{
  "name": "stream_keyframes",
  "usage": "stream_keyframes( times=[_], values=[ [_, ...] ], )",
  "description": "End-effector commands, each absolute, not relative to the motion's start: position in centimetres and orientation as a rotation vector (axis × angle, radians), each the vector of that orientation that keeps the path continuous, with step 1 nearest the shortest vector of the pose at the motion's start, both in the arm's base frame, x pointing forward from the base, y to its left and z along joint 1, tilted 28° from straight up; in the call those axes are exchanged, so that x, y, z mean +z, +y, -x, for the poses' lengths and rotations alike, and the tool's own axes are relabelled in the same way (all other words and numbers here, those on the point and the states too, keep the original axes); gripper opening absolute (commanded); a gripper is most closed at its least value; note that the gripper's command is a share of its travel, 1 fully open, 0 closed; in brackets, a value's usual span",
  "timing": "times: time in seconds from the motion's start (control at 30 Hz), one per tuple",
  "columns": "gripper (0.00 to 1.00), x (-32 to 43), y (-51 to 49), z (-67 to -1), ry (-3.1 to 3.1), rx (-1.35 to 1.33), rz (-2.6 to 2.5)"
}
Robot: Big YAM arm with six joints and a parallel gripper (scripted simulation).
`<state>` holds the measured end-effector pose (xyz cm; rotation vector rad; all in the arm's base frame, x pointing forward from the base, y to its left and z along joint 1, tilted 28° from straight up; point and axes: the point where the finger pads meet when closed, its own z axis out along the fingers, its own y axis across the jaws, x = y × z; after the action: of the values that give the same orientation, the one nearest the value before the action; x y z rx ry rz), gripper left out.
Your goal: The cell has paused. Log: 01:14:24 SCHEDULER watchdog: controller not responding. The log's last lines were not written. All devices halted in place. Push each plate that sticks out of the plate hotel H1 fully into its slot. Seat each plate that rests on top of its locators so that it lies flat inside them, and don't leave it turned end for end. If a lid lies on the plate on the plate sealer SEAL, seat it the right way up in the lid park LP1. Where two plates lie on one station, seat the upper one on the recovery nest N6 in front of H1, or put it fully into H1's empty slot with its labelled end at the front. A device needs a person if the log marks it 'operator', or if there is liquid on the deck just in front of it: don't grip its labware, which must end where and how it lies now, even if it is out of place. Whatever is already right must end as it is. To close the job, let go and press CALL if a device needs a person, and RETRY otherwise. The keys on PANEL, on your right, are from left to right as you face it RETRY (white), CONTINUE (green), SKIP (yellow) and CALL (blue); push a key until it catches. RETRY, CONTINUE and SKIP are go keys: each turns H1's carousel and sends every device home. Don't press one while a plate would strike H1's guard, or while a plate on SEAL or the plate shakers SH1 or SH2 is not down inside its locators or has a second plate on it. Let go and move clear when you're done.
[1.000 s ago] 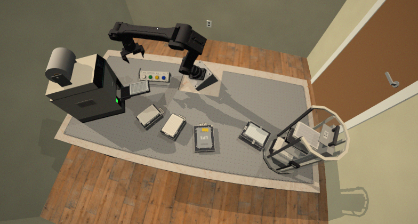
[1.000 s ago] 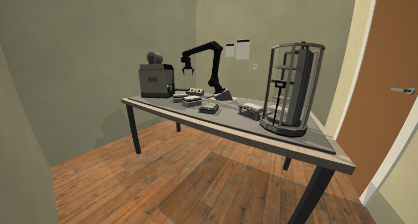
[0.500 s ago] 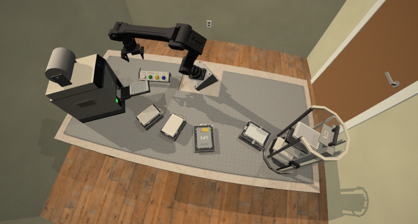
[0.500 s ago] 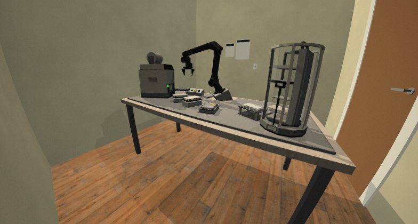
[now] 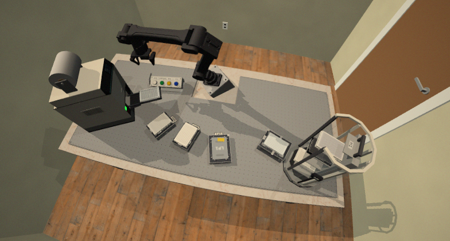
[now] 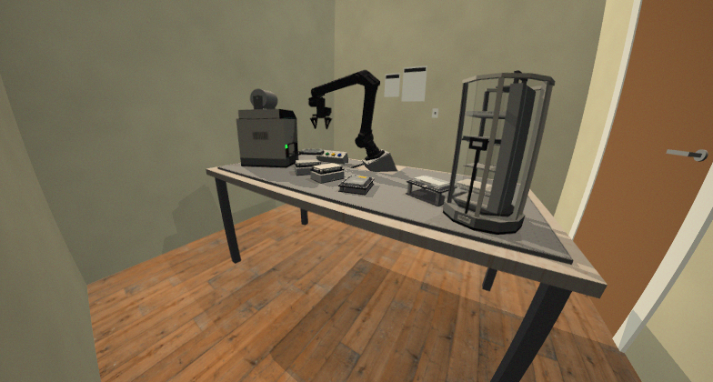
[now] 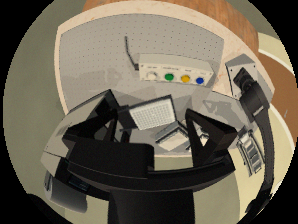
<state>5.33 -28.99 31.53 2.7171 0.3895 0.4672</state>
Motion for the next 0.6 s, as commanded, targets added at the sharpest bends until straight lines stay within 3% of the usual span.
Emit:
stream_keyframes(
  times=[0.0,0.27,0.57],
  values=[
    [1.00,33.0,-29.4,-5.3,0.354,0.463,-2.700],
    [1.00,33.0,-29.4,-5.3,0.354,0.463,-2.700],
    [0.82,27.4,-30.6,-7.3,0.351,0.476,-2.733]
  ],
)
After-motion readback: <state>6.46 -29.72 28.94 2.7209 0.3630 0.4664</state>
